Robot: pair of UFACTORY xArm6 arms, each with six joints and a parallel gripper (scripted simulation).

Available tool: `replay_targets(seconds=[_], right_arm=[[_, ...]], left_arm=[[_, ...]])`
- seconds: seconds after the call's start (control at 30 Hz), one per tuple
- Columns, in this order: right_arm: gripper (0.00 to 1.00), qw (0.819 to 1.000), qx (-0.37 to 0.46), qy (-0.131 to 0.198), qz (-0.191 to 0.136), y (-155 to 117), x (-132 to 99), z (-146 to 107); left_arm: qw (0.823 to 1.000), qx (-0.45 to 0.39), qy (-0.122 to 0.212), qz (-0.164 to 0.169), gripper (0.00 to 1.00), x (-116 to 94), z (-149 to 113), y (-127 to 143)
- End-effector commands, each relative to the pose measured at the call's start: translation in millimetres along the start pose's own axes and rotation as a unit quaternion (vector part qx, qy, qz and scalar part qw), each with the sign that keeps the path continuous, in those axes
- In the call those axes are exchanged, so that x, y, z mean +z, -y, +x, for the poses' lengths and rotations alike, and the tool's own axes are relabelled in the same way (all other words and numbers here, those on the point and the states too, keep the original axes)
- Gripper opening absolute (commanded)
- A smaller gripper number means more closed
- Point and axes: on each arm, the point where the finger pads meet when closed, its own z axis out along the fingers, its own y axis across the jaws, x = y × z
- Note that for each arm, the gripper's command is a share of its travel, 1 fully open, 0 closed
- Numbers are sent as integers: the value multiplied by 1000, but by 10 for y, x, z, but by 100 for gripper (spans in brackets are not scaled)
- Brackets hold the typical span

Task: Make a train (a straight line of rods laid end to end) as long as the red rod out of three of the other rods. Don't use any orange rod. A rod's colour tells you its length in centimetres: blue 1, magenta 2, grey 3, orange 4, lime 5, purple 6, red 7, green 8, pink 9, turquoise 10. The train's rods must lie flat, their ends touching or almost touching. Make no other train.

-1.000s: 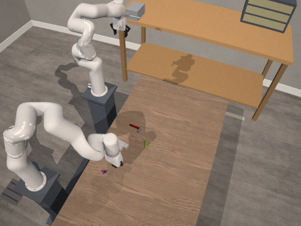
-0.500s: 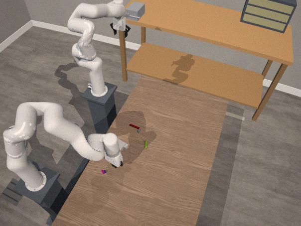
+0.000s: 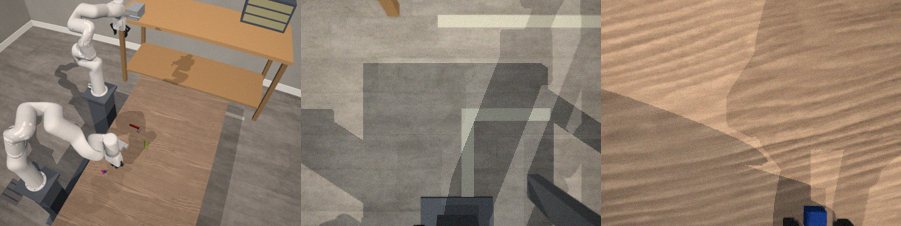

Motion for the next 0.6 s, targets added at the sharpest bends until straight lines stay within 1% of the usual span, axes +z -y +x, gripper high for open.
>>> replay_targets(seconds=[0.0, 0.4, 0.57], right_arm=[[26, 1000, 0, -2, -2, -13, -20, 14], [26, 1000, 0, -2, -2, -13, -28, 14], [26, 1000, 0, -2, -2, -13, -134, 14]], left_arm=[[1000, 0, -2, 0, 100, -18, 11, 0], [1000, 0, -2, 0, 100, -18, 11, 0], [1000, 0, -2, 0, 100, -18, 11, 0]])
